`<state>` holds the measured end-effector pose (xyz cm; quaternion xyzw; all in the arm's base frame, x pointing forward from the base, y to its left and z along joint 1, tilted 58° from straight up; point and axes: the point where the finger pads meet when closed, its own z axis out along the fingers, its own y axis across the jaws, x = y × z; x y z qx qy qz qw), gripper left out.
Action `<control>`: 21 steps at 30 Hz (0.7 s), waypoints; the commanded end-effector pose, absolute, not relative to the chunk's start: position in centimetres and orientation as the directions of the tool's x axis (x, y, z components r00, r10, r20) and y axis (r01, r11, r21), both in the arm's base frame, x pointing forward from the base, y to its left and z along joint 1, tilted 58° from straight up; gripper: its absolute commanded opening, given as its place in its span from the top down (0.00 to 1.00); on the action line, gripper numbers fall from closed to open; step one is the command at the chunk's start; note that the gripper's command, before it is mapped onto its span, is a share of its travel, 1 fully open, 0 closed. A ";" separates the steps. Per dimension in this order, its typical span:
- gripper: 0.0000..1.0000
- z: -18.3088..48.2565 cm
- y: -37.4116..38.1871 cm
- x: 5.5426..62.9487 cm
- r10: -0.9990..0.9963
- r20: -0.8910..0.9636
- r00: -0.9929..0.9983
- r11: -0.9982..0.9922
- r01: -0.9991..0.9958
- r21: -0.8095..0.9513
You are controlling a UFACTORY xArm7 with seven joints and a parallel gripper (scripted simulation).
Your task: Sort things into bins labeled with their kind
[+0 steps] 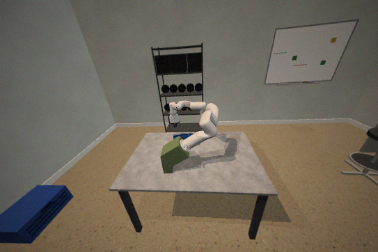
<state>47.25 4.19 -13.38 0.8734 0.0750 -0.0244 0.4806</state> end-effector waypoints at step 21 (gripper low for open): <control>0.71 -7.9 -0.2 44.7 -0.112 0.216 0.970 -0.519 -0.243 0.819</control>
